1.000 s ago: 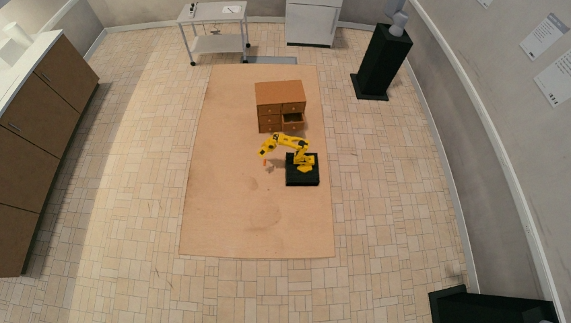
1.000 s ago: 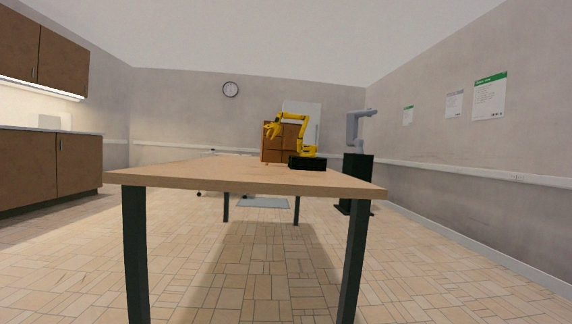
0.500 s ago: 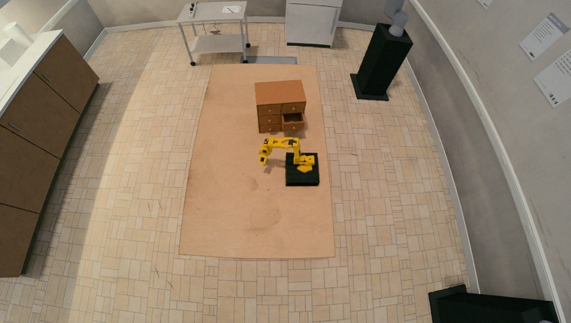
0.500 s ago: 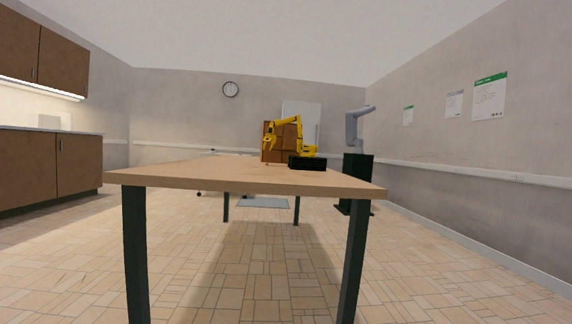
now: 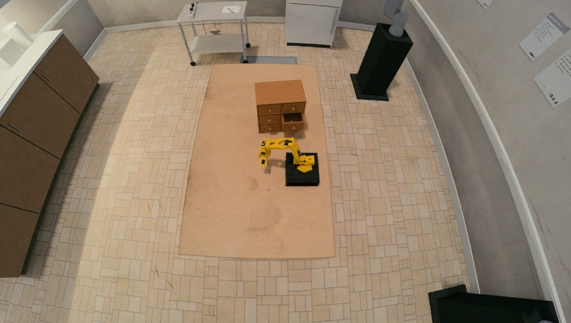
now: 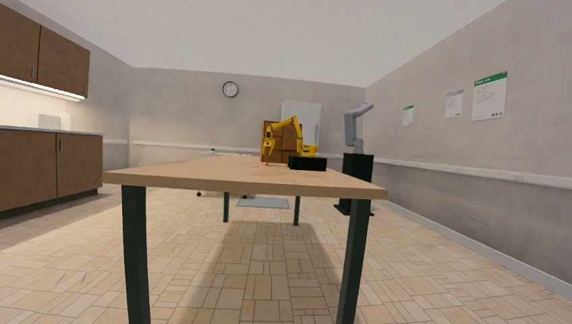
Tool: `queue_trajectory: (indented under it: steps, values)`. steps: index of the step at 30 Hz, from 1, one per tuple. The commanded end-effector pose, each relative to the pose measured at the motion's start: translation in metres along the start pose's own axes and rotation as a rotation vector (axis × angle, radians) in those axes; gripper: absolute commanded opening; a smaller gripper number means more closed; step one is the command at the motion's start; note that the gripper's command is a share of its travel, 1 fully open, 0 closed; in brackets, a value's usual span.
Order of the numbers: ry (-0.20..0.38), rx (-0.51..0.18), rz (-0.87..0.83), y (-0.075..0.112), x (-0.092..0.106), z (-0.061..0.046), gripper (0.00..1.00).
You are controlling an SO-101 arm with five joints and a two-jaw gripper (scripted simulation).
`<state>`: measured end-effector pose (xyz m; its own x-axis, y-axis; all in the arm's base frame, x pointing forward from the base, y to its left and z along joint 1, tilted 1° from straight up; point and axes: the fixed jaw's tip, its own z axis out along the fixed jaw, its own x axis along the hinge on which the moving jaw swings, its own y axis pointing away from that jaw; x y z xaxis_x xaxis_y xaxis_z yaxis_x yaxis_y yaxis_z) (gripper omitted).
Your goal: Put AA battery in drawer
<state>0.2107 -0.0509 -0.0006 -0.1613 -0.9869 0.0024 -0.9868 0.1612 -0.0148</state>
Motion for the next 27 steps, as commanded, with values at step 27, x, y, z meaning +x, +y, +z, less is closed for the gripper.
queue_trajectory:
  steps: [27]
  values:
    - [-0.002,-0.005,-0.019,0.0,-0.002,0.016,0.21]
